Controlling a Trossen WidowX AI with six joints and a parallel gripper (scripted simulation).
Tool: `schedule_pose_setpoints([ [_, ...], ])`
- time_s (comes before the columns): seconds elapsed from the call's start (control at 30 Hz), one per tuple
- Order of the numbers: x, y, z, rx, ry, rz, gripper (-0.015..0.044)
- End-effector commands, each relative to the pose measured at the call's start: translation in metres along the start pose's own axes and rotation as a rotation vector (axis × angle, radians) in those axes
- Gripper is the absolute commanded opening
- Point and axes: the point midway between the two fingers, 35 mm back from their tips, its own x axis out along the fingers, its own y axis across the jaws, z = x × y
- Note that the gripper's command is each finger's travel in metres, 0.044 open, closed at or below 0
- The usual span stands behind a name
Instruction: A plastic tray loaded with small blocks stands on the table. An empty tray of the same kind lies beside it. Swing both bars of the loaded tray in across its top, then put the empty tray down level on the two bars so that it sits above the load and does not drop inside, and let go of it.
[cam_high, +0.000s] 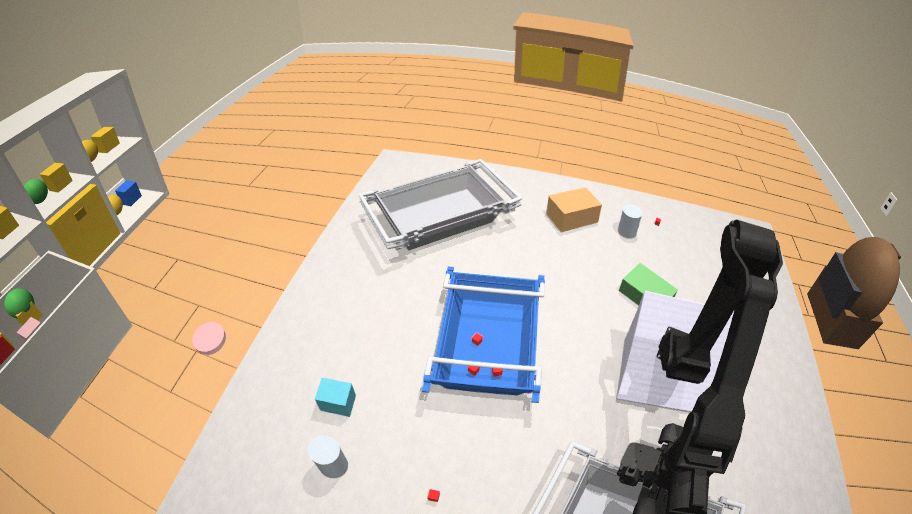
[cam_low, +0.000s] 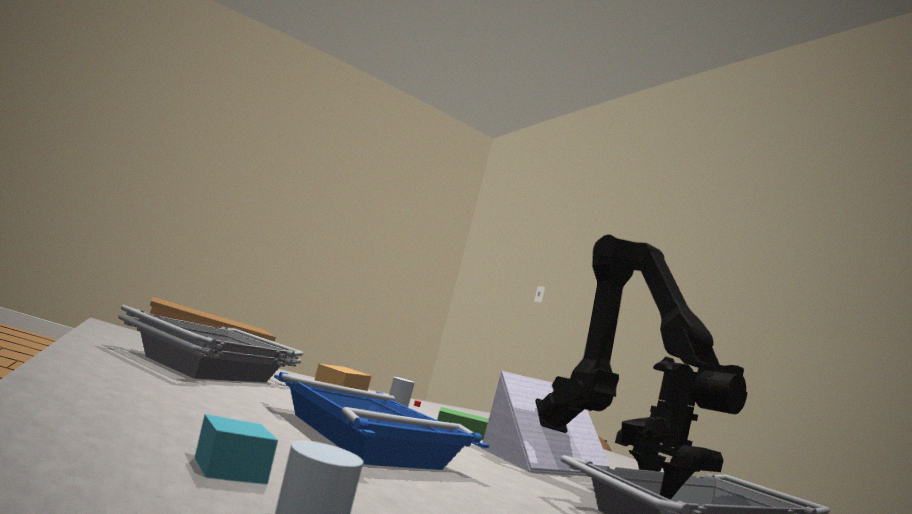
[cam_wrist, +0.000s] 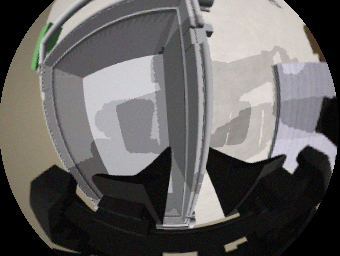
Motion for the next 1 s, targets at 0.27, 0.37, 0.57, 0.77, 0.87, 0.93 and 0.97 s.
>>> schedule_pose_setpoints([
  [0.27, 0.000, -0.001, 0.001, 0.003, -0.004, -0.005, 0.0095],
  [0.37, 0.000, -0.001, 0.001, 0.003, -0.004, -0.005, 0.0075],
  [0.57, 0.000, -0.001, 0.001, 0.003, -0.004, -0.005, 0.0035],
  [0.77, -0.012, 0.001, 0.000, 0.003, -0.004, -0.005, 0.0000],
  [0.87, -0.028, 0.003, 0.000, 0.003, -0.004, -0.005, 0.0000],
  [0.93, -0.039, 0.003, 0.000, 0.003, -0.004, -0.005, 0.0000],
  [0.97, -0.044, 0.003, 0.000, 0.003, -0.004, -0.005, 0.0000],
])
